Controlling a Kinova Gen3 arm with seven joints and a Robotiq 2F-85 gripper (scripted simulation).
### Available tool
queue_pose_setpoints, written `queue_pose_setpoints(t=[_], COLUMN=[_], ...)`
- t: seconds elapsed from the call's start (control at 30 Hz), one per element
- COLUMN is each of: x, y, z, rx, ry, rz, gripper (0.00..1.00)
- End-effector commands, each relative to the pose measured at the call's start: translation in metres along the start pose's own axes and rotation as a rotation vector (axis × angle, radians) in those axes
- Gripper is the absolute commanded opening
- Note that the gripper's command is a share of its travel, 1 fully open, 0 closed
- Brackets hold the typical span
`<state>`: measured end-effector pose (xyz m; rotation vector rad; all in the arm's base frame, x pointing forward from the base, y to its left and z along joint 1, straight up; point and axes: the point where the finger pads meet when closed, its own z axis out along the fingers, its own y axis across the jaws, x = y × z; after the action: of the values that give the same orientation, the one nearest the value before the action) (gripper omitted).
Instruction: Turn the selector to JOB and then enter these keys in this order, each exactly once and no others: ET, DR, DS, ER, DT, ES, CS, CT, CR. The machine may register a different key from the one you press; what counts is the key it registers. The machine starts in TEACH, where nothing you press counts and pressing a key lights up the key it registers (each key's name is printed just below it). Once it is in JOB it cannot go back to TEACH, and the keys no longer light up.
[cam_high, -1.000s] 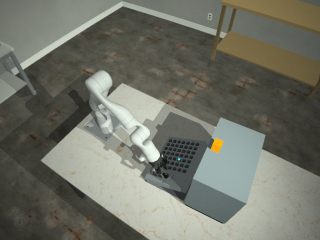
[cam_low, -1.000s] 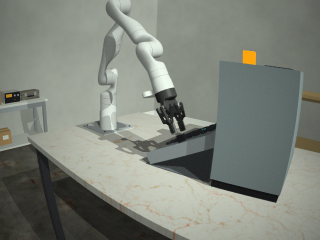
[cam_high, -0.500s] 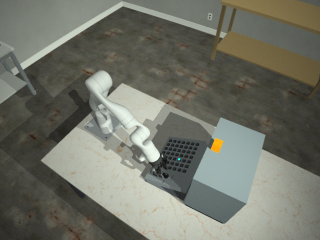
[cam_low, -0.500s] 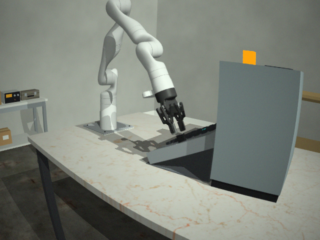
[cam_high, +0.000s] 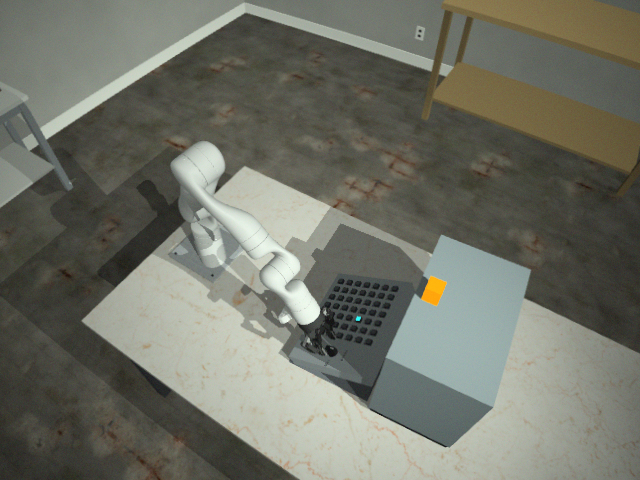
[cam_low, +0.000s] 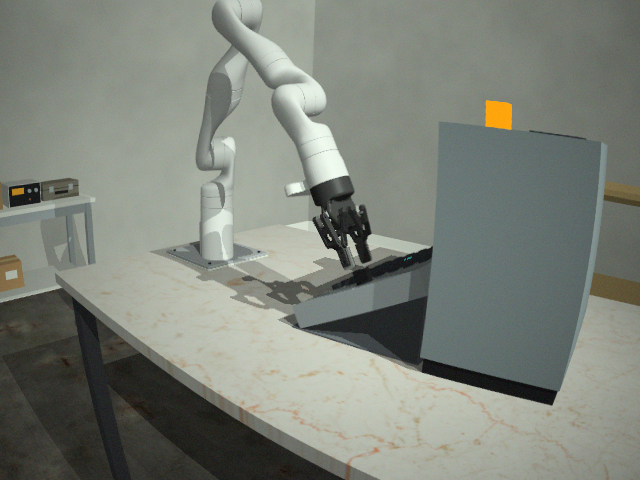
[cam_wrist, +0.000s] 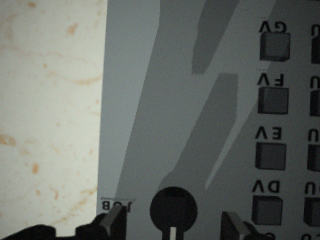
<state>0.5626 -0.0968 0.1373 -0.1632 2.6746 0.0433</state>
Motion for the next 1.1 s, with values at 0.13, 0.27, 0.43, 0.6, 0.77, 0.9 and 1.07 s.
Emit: queue_pose_setpoints(t=[0.13, 0.27, 0.43, 0.6, 0.77, 0.9, 1.07], x=[-0.003, -0.003, -0.004, -0.003, -0.003, -0.002, -0.002], y=[-0.001, -0.001, -0.001, -0.001, -0.001, -0.001, -0.001], z=[0.006, 0.008, 0.012, 0.017, 0.020, 0.021, 0.023], rx=[0.003, 0.003, 0.003, 0.002, 0.002, 0.001, 0.002], ry=[-0.007, -0.008, -0.009, -0.008, -0.006, -0.003, -0.004], rz=[0.004, 0.004, 0.004, 0.004, 0.004, 0.004, 0.004], gripper=[0.60, 0.60, 0.60, 0.60, 0.60, 0.60, 0.60])
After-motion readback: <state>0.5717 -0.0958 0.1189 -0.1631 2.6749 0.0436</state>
